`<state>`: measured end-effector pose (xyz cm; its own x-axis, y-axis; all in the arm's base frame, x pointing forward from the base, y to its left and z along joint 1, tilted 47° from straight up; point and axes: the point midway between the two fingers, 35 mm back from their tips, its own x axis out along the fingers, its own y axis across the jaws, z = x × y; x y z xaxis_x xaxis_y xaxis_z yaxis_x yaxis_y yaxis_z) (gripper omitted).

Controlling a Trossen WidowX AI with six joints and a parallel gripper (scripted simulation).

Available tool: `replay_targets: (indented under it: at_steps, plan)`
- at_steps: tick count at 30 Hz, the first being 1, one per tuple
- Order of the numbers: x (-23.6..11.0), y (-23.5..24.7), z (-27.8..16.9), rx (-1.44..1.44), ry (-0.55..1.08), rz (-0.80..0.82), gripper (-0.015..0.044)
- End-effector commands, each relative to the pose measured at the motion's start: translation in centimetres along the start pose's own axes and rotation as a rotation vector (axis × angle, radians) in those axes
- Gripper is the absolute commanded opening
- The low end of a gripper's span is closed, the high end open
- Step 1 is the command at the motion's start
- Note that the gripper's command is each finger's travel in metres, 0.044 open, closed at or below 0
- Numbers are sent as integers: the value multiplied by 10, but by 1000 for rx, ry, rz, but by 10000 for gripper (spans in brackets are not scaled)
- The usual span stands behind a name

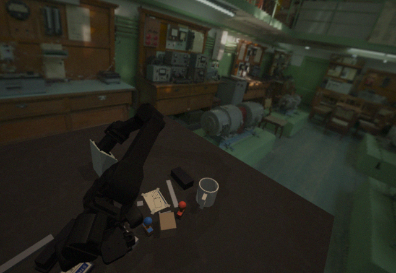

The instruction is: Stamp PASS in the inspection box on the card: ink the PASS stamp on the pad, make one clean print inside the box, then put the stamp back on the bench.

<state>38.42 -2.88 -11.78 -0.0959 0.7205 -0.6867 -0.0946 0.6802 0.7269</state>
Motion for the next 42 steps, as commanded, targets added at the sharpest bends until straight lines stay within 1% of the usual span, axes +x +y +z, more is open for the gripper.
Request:
replay_targets:
  at_steps: [1,37,42]
  plan:
    - [-3,0,0,-4,2,-3,0]
    - [-20,0,-2,-4,3,-3,0]
    - [-22,5,-10,-4,3,-3,0]
